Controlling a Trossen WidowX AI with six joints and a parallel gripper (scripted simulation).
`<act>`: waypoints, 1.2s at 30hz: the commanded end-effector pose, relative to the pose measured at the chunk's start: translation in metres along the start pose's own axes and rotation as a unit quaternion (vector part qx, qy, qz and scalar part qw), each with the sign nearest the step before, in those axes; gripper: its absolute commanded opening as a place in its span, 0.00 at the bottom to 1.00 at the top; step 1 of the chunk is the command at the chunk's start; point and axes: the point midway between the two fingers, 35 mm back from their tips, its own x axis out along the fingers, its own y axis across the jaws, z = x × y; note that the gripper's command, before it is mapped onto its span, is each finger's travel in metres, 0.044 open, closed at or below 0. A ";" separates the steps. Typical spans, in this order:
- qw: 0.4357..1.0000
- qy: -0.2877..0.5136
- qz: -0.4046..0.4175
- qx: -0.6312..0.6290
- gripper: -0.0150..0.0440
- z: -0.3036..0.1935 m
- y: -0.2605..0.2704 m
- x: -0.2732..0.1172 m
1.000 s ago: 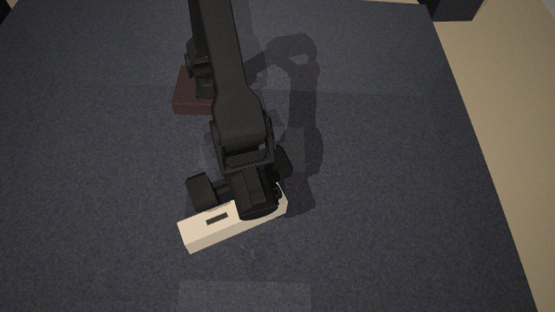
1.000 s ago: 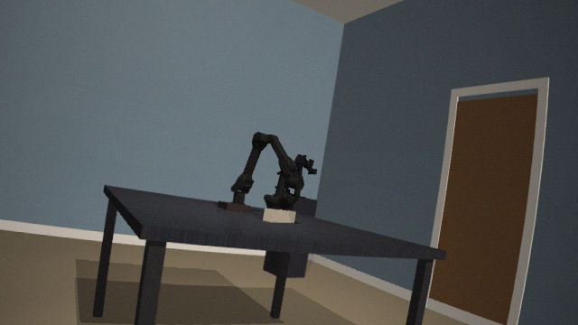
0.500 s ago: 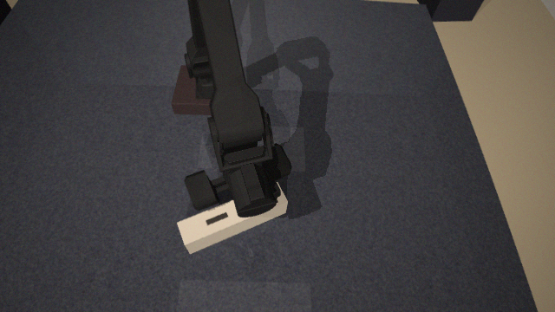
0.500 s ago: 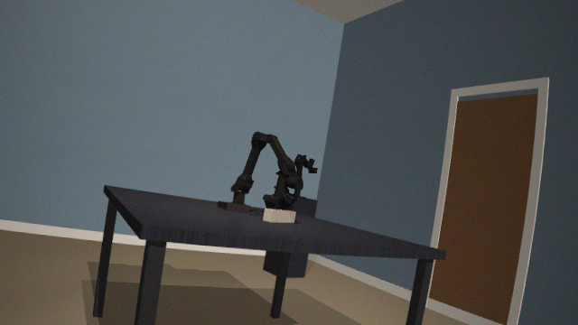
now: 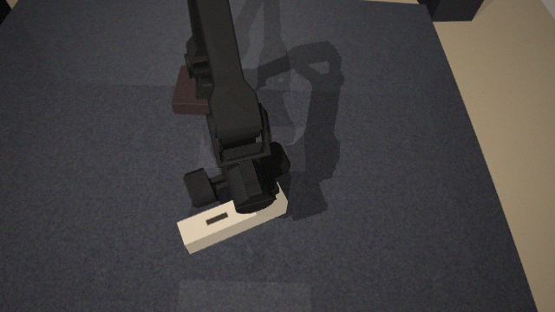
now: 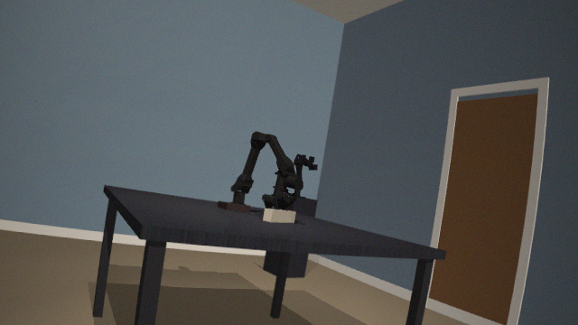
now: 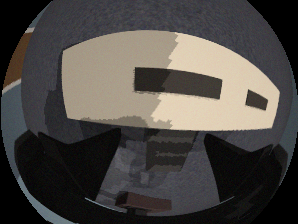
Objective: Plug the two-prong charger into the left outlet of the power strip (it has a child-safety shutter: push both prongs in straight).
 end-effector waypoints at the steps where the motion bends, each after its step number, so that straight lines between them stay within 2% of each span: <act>1: 1.000 -0.006 0.001 -0.003 1.00 -0.002 0.001 -0.001; 36: 1.000 -0.005 0.001 -0.003 1.00 -0.040 -0.001 0.002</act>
